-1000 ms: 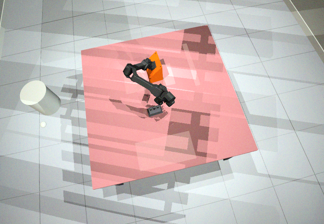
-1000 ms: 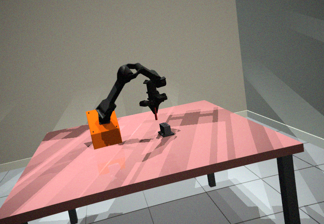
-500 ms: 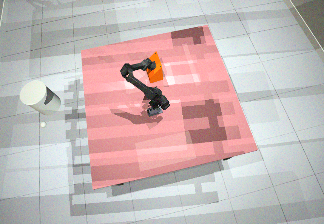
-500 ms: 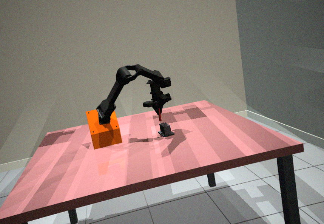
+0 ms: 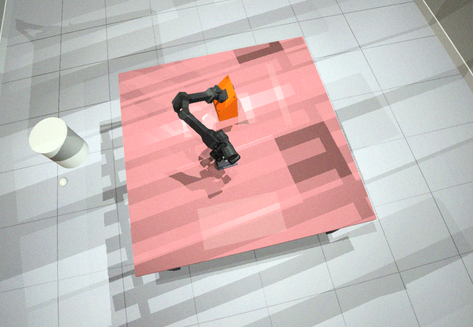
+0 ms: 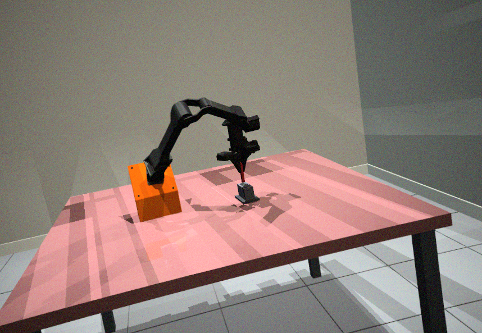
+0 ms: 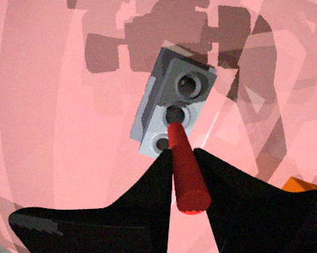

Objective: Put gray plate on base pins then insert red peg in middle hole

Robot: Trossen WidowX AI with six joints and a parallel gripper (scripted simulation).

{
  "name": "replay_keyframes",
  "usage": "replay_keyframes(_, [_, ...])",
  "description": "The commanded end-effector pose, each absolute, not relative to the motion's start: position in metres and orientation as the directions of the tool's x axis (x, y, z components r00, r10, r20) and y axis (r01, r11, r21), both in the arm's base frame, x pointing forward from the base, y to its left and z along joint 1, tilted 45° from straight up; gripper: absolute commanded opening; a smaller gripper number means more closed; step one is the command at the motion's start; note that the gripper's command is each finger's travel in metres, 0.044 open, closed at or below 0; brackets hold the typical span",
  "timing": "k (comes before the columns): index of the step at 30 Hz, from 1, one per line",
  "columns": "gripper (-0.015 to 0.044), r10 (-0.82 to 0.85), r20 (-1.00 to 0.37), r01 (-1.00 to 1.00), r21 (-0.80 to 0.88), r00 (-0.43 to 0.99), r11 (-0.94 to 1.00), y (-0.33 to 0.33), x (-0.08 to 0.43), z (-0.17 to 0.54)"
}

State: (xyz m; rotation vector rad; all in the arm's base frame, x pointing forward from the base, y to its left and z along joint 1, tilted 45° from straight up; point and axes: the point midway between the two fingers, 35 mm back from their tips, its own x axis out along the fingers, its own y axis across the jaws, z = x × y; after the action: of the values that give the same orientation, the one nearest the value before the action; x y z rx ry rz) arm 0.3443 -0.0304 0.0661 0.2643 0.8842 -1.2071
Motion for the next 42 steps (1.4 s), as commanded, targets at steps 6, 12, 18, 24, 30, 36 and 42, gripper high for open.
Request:
replay_keyframes(6, [0.0, -0.701, -0.708, 0.889, -0.263, 0.088, 0.376, -0.033, 0.346, 0.072])
replay_keyframes(12, [0.0, -0.701, -0.708, 0.889, -0.263, 0.088, 0.376, -0.033, 0.346, 0.072])
replay_keyframes(18, [0.0, -0.701, -0.708, 0.889, -0.263, 0.088, 0.376, -0.033, 0.346, 0.072])
replay_keyframes(24, [0.0, -0.7, -0.709, 0.889, -0.261, 0.087, 0.375, -0.033, 0.346, 0.072])
replay_keyframes(30, [0.0, -0.698, -0.711, 0.89, -0.26, 0.086, 0.375, -0.033, 0.346, 0.071])
replay_keyframes(36, [0.0, -0.699, -0.71, 0.89, -0.261, 0.087, 0.375, -0.038, 0.346, 0.067])
replay_keyframes(42, [0.0, -0.701, -0.707, 0.889, -0.262, 0.088, 0.376, -0.045, 0.347, 0.061])
